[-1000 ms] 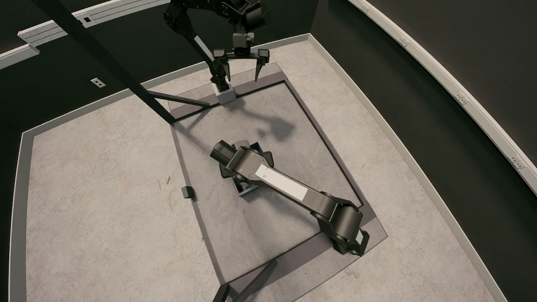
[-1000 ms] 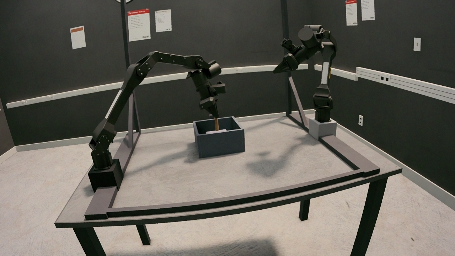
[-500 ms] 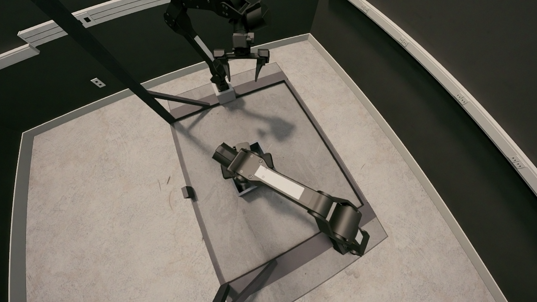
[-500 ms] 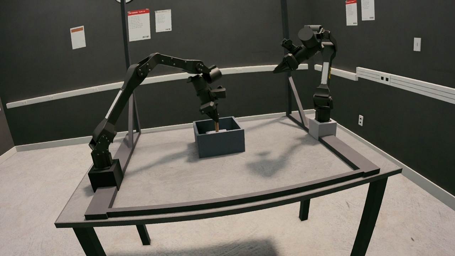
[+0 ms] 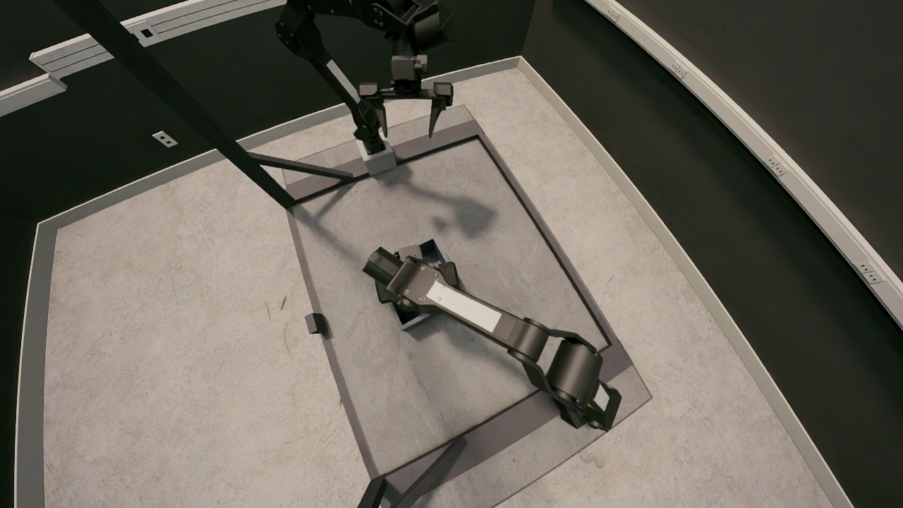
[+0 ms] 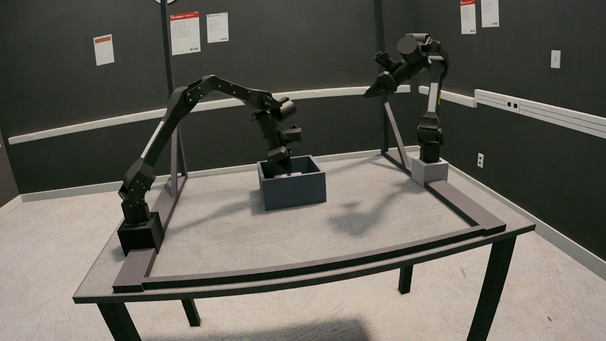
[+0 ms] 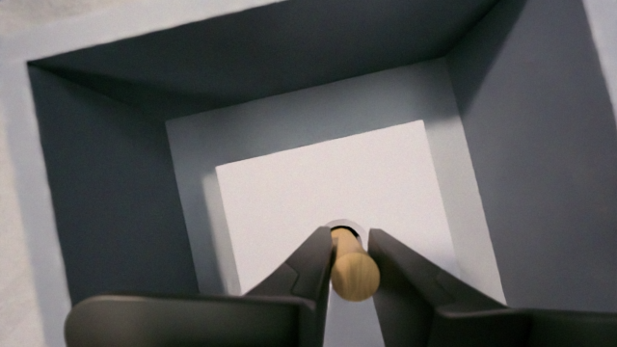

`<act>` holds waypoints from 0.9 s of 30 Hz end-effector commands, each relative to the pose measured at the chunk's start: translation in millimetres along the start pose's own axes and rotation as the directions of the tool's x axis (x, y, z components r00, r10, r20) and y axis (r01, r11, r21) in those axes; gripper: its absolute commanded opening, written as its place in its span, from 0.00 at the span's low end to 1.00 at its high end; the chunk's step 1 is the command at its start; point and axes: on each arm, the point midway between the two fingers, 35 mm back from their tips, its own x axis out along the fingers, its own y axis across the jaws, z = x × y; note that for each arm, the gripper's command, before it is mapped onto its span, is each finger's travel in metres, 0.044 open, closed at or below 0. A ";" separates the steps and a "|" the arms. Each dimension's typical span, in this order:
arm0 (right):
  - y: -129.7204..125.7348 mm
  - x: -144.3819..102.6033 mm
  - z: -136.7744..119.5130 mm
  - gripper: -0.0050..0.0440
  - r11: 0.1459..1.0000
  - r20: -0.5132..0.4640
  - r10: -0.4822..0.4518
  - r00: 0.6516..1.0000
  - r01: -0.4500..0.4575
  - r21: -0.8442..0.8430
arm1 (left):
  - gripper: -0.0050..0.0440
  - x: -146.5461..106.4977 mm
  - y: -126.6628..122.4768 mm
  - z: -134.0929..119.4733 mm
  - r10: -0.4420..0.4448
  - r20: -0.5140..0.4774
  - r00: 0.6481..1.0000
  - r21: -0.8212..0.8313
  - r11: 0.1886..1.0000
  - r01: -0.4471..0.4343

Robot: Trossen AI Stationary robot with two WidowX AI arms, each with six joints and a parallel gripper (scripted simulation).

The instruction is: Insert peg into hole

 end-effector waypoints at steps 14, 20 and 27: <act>1.4 19.0 -8.6 0.16 1.000 0.008 0.007 1.000 -0.007 0.004 | 1.00 -2.3 0.1 3.5 0.007 0.006 1.000 0.011 1.000 -0.007; 4.2 3.1 3.7 0.16 0.999 0.033 0.030 0.999 -0.030 0.011 | 1.00 -2.3 0.1 3.5 0.007 0.006 1.000 0.011 1.000 -0.007; 4.5 -1.3 7.0 0.16 0.999 0.034 0.033 0.999 -0.033 0.010 | 1.00 -2.3 0.1 3.5 0.007 0.006 1.000 0.011 1.000 -0.007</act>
